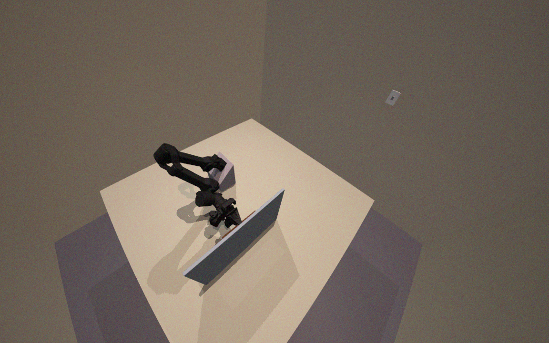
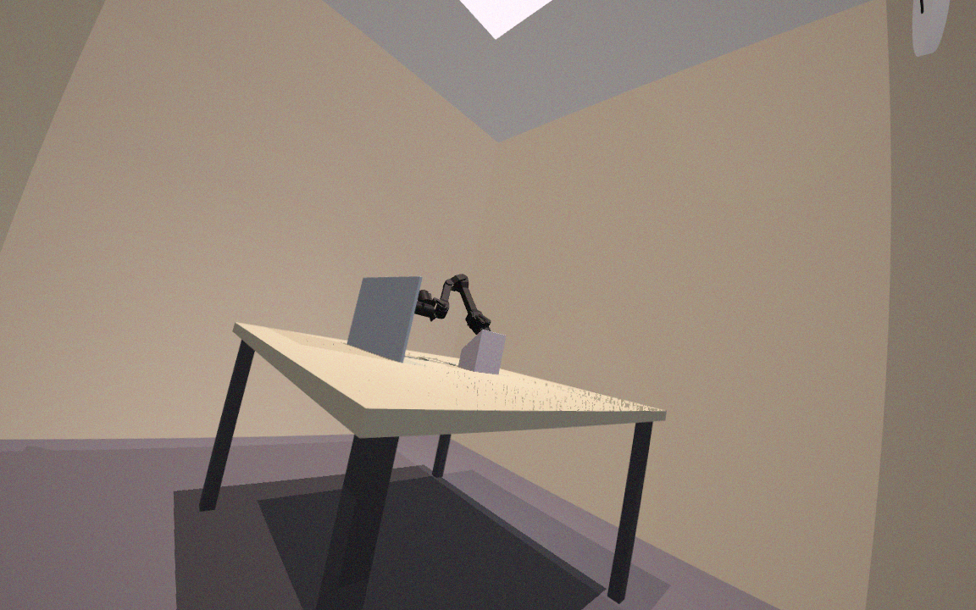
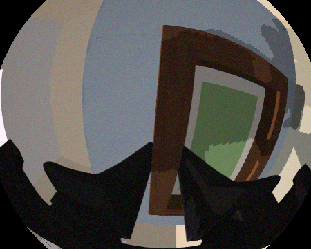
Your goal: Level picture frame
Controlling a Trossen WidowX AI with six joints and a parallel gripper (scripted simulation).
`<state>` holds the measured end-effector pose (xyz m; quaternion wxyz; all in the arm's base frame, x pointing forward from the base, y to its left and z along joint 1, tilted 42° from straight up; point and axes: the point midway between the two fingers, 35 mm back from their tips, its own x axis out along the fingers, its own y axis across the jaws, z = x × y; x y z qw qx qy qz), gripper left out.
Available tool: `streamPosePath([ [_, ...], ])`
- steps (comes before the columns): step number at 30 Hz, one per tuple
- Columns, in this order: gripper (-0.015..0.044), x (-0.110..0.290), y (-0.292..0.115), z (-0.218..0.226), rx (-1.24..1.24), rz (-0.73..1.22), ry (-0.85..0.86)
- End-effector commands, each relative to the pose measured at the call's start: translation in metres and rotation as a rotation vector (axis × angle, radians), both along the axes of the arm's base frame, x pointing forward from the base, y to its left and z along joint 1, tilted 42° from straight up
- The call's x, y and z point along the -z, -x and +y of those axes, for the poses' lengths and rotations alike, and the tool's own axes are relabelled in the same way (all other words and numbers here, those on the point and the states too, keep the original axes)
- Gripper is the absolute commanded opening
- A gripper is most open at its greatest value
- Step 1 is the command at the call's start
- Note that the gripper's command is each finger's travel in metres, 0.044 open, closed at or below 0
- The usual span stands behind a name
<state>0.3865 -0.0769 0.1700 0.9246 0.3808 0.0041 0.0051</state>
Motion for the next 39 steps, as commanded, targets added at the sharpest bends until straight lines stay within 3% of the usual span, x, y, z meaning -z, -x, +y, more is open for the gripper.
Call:
streamPosePath([
  [1, 0.0, 0.0, 0.0, 0.0, 0.003, 0.003, -0.026],
  [9, 0.0, 0.0, 0.0, 0.0, 0.004, 0.003, -0.066],
  [19, 0.026, -0.001, 0.0, 0.0, 0.0, 0.0, -0.046],
  [24, 0.026, -0.002, 0.008, -0.002, 0.001, 0.001, -0.014],
  [33, 0.026, 0.004, 0.098, -0.008, 0.003, 0.005, 0.378],
  [39, 0.026, -0.002, 0.097, -0.01, 0.01, 0.007, 0.339],
])
